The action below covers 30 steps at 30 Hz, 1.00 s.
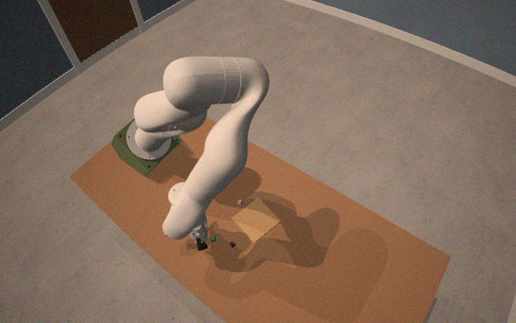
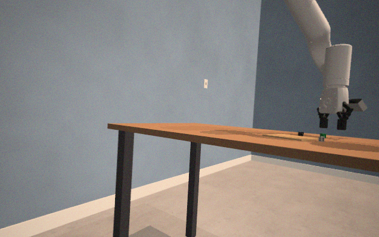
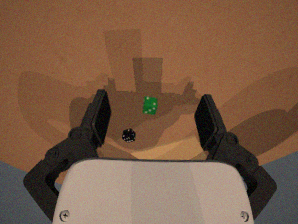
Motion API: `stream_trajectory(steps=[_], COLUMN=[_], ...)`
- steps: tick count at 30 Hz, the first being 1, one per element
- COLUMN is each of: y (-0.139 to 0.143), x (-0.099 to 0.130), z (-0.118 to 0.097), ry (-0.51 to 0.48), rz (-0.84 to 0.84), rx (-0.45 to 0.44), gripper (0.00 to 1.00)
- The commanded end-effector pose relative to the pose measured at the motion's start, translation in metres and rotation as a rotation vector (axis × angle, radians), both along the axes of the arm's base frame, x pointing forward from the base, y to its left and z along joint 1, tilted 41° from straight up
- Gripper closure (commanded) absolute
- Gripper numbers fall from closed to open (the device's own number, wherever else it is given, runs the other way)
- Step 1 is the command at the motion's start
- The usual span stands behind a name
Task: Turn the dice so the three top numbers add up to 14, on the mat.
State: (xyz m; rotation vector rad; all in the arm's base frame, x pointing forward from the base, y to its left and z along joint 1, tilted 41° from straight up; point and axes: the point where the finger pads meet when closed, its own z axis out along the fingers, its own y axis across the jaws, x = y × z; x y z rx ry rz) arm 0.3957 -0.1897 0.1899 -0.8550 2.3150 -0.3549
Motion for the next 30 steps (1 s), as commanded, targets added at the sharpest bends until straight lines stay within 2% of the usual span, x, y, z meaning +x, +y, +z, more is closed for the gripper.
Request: stream_trajectory(steps=[1,21,25,30], y=[0.000,0.000,0.004,0.012], x=[0.000,0.001,0.009,0.030], z=[0.000,0.001,0.008,0.025], ry=[-0.001,-0.001,-0.001,-0.001], rz=[0.000,0.000,0.000,0.000], rx=[0.000,0.000,0.000,0.000], gripper=[0.00,0.00,0.00,0.00])
